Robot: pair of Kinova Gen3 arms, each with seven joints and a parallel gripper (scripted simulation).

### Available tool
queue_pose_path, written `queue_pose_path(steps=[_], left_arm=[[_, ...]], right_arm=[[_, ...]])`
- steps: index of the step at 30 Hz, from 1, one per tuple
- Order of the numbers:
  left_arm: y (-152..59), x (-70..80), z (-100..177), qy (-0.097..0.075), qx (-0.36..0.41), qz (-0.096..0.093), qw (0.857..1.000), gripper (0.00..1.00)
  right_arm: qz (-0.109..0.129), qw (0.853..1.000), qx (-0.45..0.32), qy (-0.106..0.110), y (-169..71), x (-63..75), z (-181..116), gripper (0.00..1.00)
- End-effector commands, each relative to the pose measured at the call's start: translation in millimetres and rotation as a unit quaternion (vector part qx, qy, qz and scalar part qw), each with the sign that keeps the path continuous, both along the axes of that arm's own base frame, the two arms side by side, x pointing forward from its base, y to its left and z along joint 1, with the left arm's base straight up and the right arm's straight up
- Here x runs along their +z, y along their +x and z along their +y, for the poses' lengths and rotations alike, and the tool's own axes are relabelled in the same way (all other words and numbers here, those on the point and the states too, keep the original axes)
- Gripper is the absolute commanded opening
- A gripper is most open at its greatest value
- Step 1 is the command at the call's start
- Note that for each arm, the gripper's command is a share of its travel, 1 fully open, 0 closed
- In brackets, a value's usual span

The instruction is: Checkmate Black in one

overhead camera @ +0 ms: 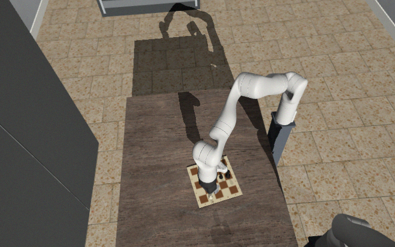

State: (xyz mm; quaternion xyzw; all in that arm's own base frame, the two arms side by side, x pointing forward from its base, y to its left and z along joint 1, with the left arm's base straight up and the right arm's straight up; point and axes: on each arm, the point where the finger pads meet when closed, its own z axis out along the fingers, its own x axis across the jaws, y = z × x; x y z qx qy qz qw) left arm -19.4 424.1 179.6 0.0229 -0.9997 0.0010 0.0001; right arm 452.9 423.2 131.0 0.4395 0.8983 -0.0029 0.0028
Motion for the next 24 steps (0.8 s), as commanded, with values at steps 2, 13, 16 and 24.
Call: queue_pose_path(steps=[2,13,16,24], left_arm=[[-0.1,0.8,0.4,0.001,0.0,0.0,1.0,1.0],[-0.1,0.8,0.4,0.001,0.0,0.0,1.0,1.0],[-0.1,0.8,0.4,0.001,0.0,0.0,1.0,1.0],[-0.1,0.8,0.4,0.001,0.0,0.0,1.0,1.0]], right_arm=[[0.001,0.996,0.091,0.002,1.7,-3.3,1.1,1.0],[0.001,0.978,0.21,0.003,4.6,-9.7,3.4,1.0],[0.001,0.972,0.235,0.004,5.3,-11.0,4.1,1.0],[0.001,0.965,0.262,0.004,6.1,-12.4,5.0,1.0]])
